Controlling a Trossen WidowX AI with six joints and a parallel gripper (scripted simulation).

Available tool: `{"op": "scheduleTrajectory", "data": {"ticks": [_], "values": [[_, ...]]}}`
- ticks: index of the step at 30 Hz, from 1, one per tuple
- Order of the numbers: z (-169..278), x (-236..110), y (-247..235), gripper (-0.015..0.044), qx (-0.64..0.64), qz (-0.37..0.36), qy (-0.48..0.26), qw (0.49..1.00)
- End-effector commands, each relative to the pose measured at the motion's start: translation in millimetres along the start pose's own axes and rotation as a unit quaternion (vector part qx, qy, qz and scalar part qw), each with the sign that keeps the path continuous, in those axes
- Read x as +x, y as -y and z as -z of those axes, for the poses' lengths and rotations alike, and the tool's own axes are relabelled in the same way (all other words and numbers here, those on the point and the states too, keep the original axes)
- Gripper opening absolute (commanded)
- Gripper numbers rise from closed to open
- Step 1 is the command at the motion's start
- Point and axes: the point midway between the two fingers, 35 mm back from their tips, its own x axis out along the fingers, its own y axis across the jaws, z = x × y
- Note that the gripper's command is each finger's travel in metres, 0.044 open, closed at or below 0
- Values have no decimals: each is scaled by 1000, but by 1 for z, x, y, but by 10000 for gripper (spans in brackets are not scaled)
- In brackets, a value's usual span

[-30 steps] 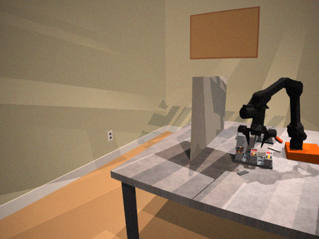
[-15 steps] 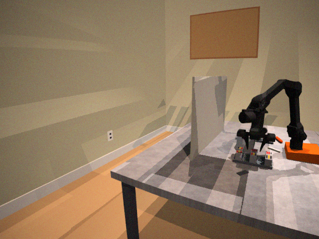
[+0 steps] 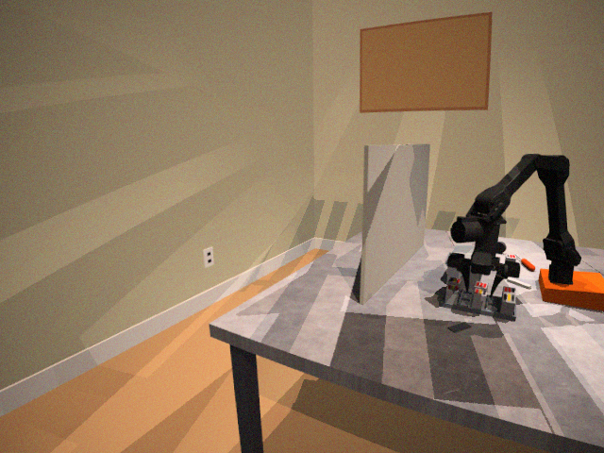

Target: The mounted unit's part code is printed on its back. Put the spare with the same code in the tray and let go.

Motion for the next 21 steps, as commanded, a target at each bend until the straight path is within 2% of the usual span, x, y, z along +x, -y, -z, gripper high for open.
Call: {"op": "scheduleTrajectory", "data": {"ticks": [1, 21], "values": [[3, 10, -2, 300, -2, -3, -6, 1000], [5, 33, -4, 300, -2, -3, -6, 1000]]}}
